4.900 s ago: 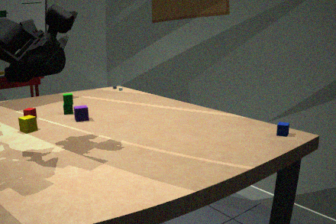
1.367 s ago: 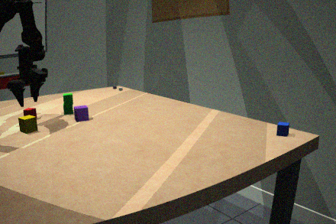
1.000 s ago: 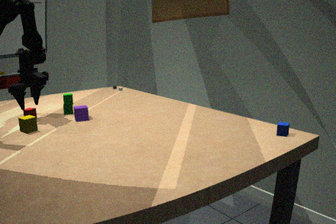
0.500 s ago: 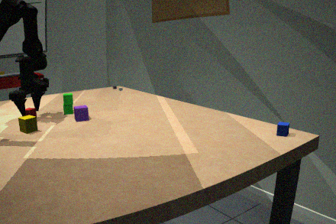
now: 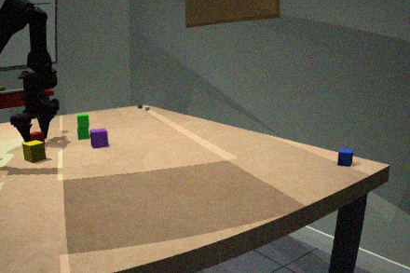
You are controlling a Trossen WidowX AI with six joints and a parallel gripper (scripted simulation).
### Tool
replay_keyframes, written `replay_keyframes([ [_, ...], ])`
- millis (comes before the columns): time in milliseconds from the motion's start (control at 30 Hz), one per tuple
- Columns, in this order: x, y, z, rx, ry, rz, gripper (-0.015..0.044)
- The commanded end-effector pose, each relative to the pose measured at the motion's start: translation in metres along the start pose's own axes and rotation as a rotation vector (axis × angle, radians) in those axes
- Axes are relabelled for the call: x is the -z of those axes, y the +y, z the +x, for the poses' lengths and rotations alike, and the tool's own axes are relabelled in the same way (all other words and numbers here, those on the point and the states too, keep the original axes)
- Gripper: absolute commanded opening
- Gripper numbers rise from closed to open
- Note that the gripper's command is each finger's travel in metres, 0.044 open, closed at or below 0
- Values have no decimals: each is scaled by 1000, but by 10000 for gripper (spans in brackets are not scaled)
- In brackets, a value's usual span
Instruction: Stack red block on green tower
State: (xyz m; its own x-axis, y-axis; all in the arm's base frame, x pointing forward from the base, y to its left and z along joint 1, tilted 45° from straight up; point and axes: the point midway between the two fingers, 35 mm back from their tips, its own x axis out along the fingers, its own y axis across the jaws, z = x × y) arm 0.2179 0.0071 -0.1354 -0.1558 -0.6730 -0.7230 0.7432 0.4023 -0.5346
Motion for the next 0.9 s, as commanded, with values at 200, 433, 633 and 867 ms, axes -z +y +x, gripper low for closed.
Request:
replay_keyframes([
  [200, 0, -1, 0, 4, -2, -3, 387],
  [433, 0, -1, 0, 4, -2, -3, 204],
  [633, 0, -1, 0, 4, -2, -3, 144],
  [867, 0, 0, -10, 3, -1, -3, 19],
])
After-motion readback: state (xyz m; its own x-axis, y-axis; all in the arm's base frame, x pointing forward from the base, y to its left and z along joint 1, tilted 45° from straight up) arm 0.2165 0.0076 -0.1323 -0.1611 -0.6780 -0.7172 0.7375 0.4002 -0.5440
